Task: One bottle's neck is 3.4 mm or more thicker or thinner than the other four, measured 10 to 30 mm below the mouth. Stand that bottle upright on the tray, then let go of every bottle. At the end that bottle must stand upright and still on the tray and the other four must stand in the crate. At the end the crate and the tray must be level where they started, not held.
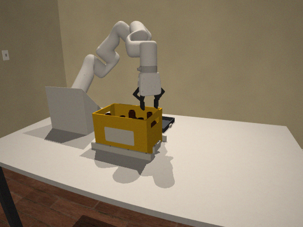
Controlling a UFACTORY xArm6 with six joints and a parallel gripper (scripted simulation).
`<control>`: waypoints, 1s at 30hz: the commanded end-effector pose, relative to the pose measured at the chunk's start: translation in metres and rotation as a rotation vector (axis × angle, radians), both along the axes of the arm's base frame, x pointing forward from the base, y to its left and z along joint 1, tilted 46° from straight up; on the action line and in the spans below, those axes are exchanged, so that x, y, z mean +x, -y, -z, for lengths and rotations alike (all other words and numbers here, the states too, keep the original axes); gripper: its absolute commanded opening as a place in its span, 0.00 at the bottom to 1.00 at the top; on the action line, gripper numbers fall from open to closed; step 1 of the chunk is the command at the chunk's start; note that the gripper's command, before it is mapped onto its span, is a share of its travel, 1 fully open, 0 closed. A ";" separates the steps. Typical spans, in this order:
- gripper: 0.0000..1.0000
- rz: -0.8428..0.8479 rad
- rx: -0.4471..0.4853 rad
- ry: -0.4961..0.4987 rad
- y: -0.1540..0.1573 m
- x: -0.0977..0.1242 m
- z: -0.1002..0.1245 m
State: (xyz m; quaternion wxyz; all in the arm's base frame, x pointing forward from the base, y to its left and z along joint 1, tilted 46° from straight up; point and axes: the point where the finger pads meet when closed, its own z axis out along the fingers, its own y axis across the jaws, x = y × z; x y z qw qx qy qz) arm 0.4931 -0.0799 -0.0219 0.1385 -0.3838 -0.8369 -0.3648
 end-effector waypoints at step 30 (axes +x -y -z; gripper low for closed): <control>0.65 0.002 -0.002 0.003 -0.009 0.002 0.009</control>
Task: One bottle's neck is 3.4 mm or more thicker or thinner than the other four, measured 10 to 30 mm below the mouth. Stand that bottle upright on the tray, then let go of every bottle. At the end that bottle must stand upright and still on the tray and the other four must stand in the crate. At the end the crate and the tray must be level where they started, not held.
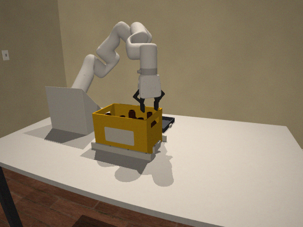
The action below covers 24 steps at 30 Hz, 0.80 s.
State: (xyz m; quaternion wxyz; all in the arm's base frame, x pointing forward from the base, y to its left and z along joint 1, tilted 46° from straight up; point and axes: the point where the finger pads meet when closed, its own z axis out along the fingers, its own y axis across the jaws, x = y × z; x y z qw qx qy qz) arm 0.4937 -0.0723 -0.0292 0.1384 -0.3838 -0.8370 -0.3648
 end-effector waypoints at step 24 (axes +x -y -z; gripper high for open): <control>0.65 0.002 -0.002 0.003 -0.018 0.002 0.018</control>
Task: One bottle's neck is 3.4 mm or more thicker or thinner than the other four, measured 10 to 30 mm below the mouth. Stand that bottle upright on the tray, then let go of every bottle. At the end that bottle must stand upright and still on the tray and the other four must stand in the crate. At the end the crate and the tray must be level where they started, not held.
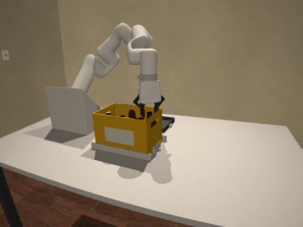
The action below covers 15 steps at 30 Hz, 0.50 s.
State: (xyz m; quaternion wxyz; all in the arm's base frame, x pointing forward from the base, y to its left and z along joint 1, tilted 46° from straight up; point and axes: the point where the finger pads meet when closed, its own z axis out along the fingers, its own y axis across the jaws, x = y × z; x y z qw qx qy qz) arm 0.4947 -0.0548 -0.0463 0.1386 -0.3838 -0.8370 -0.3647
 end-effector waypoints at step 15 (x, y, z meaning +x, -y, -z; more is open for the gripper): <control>0.65 0.002 -0.002 0.003 -0.002 0.002 0.002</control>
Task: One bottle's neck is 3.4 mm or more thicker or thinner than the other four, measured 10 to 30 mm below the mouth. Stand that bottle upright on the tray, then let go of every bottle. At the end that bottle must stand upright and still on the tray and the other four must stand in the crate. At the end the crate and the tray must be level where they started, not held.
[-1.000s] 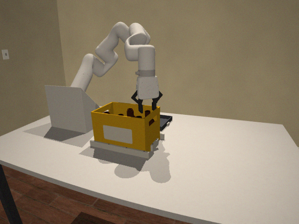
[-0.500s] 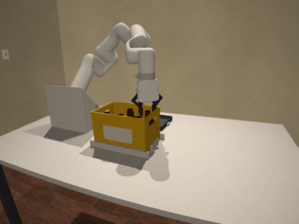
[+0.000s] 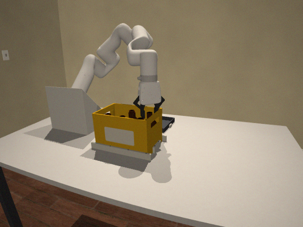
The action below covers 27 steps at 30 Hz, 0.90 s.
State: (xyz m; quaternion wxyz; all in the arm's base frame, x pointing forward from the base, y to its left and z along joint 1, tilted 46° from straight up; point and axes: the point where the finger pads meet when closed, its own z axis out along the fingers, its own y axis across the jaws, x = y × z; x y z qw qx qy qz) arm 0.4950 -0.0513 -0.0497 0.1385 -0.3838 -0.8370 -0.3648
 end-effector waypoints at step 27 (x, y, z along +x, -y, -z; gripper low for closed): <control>0.00 0.002 -0.002 0.003 0.001 0.001 -0.001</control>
